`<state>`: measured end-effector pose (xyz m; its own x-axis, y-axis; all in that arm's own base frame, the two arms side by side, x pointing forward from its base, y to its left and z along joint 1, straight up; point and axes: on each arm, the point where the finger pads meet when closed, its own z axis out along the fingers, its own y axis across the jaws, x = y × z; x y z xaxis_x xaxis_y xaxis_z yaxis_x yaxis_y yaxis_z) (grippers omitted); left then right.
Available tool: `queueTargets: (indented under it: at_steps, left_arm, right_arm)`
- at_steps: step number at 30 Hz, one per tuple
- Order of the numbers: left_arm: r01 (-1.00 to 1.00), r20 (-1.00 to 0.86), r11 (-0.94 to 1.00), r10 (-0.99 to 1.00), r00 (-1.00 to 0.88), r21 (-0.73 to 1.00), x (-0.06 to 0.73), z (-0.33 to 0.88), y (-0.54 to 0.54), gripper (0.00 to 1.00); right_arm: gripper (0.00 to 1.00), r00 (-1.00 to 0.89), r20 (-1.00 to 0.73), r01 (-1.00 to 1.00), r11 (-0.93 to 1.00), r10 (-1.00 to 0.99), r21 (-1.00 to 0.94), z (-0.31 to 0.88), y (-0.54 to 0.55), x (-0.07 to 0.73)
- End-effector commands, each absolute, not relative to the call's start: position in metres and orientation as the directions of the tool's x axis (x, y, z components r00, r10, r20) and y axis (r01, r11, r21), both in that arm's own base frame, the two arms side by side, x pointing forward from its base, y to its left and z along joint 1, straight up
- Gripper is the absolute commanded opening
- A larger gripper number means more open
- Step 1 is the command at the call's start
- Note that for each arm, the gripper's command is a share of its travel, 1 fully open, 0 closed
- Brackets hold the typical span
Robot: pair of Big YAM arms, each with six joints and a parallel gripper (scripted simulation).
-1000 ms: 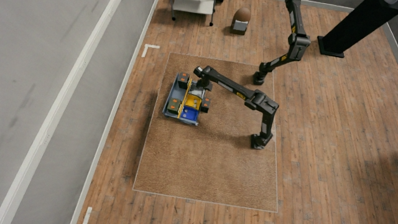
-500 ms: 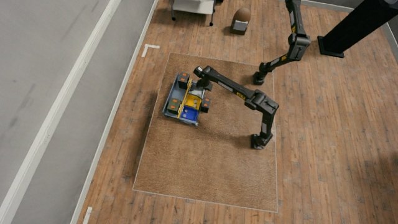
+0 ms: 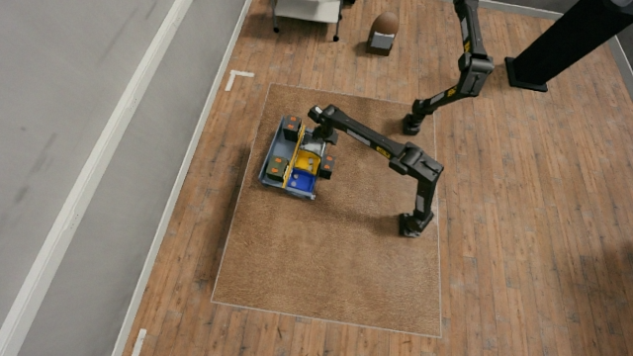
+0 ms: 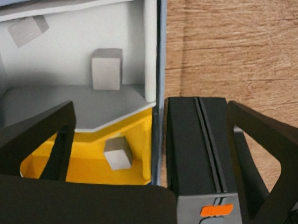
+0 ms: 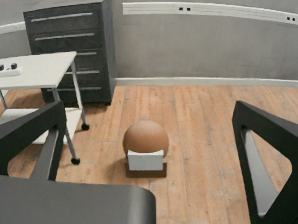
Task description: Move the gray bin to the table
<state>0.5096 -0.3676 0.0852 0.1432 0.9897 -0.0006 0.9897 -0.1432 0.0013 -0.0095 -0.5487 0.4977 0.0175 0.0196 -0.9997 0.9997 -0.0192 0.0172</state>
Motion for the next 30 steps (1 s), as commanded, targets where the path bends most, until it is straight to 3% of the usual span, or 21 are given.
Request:
queueTargets:
  at_steps: [1, 30]
  left_arm:
    - [0.989, -0.002, -0.151, 0.989, 0.151, 0.011, 0.517, 0.088, -0.376, 0.90]
    - [0.989, 0.007, -0.151, 0.989, 0.151, -0.007, 0.509, 0.045, -0.371, 0.90]
  right_arm:
    - [1.00, 0.000, -1.000, 1.000, -0.025, 0.000, 0.000, 0.501, -0.545, -0.014]
    - [1.00, 0.000, -1.000, 1.000, -0.025, 0.000, 0.000, 0.501, -0.545, -0.014]
